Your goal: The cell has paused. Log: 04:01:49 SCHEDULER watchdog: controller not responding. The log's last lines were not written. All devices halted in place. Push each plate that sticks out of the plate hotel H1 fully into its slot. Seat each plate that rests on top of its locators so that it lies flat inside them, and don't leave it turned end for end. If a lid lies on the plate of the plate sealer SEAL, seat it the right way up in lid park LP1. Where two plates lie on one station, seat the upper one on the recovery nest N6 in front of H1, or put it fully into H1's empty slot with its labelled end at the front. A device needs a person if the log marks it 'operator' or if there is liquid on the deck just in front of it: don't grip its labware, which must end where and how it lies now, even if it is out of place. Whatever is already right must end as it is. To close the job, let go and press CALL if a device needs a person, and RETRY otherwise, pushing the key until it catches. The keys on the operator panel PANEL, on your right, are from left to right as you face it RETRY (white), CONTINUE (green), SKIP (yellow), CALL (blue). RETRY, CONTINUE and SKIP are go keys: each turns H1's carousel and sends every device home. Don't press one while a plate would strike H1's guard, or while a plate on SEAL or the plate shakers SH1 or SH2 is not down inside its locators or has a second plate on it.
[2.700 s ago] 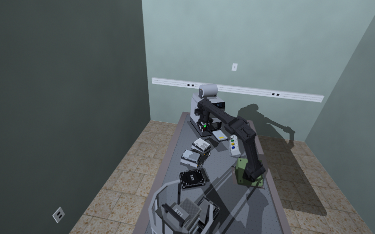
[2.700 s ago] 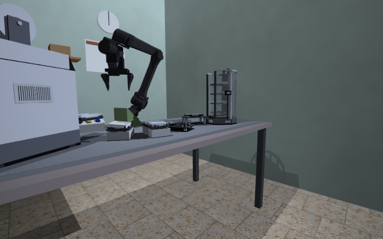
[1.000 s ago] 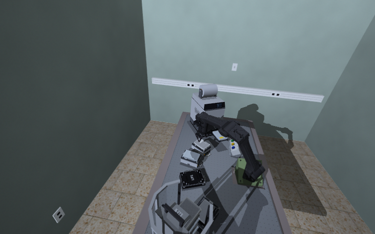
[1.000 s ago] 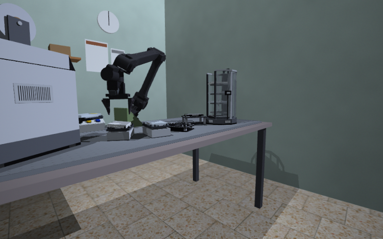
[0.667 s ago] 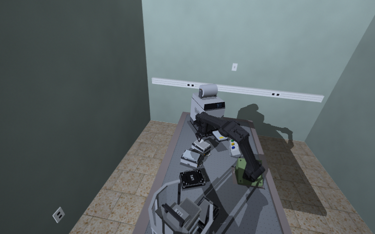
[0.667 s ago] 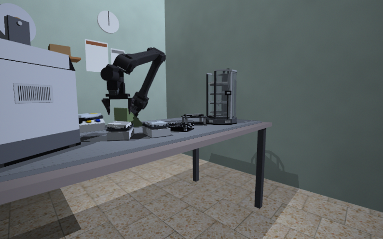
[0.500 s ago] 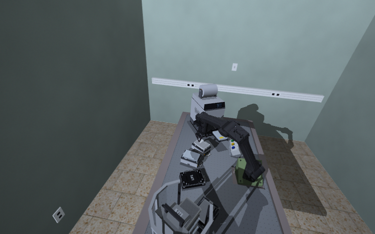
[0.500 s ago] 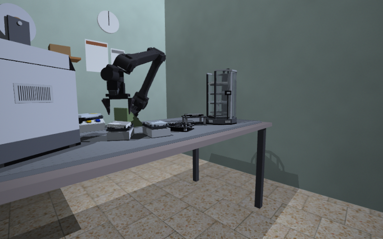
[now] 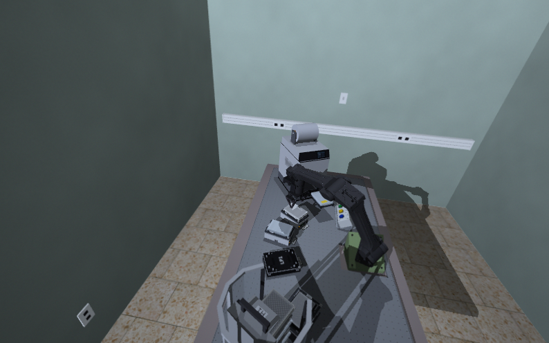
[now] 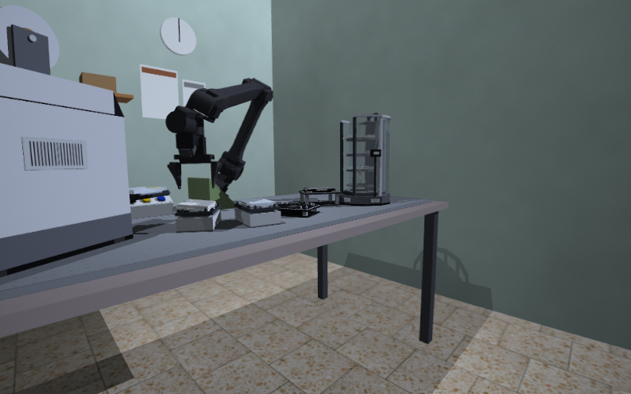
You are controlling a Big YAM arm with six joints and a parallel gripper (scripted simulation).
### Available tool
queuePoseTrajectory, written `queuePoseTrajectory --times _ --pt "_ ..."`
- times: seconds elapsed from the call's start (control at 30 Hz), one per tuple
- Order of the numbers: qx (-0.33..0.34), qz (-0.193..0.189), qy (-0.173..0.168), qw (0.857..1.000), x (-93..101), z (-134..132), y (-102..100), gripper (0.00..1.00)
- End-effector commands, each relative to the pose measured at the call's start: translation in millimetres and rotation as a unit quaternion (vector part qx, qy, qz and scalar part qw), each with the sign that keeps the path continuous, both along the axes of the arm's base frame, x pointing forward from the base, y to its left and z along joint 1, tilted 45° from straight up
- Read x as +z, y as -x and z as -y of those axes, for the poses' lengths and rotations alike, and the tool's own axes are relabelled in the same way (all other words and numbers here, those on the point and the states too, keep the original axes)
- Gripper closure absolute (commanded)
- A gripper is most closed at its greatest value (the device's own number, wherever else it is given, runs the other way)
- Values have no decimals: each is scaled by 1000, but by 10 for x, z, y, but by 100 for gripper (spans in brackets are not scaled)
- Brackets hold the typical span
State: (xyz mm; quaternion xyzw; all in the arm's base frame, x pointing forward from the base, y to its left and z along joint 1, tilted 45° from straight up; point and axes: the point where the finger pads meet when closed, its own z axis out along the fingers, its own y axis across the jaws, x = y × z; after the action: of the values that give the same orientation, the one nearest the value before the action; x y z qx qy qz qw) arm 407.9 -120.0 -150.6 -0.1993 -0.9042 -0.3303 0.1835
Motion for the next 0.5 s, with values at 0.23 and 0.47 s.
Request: queuePoseTrajectory --times 0.23,0.47 --pt "6 -1 2 1000 21 -105 -38 0" --pt "6 -6 -1 1000 -106 -164 16 0"
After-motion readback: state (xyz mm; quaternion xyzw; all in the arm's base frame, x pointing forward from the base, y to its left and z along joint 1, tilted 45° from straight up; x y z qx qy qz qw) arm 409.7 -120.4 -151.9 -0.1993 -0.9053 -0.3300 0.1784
